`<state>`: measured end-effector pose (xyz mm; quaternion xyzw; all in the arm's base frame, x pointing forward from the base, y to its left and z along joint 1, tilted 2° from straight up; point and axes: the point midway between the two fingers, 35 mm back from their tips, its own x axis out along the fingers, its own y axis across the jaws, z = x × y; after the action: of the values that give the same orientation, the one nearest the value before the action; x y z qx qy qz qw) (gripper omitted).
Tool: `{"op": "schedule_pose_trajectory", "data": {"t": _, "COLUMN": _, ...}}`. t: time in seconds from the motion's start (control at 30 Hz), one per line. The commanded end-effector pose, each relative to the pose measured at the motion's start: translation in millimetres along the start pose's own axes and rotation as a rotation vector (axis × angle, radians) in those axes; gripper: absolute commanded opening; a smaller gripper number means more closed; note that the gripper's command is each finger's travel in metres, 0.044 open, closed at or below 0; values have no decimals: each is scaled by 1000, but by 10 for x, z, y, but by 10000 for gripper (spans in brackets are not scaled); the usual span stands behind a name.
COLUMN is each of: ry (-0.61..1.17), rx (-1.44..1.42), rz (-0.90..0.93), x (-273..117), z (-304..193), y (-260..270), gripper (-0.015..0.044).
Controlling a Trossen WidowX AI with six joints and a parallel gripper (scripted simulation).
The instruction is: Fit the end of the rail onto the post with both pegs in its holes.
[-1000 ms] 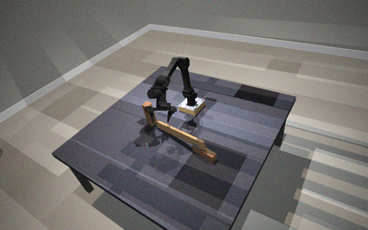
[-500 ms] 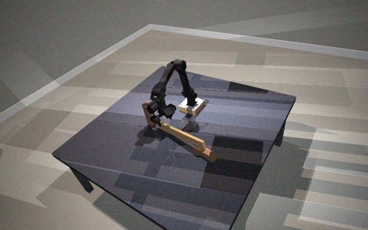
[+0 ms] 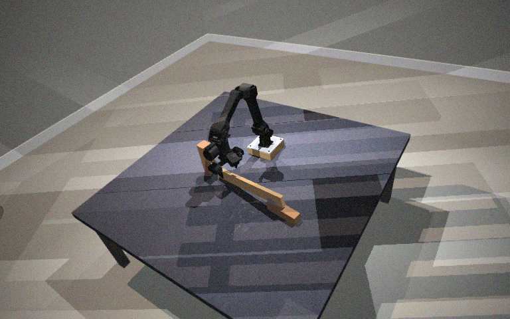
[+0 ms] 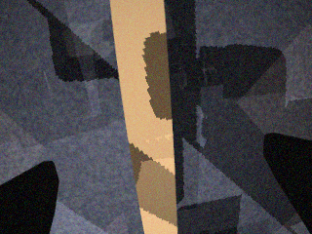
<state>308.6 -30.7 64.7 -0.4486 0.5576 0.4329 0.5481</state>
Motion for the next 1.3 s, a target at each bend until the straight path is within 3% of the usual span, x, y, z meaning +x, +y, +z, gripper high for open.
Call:
{"op": "schedule_pose_trajectory", "data": {"t": 0.0, "ry": 5, "rx": -4, "rz": 7, "x": 89, "z": -9, "y": 18, "gripper": 440}}
{"op": "schedule_pose_trajectory", "data": {"t": 1.03, "ry": 5, "rx": -4, "rz": 8, "x": 555, "z": -16, "y": 41, "gripper": 440}}
{"op": "schedule_pose_trajectory", "data": {"t": 1.27, "ry": 5, "rx": -4, "rz": 8, "x": 555, "z": -16, "y": 41, "gripper": 256}}
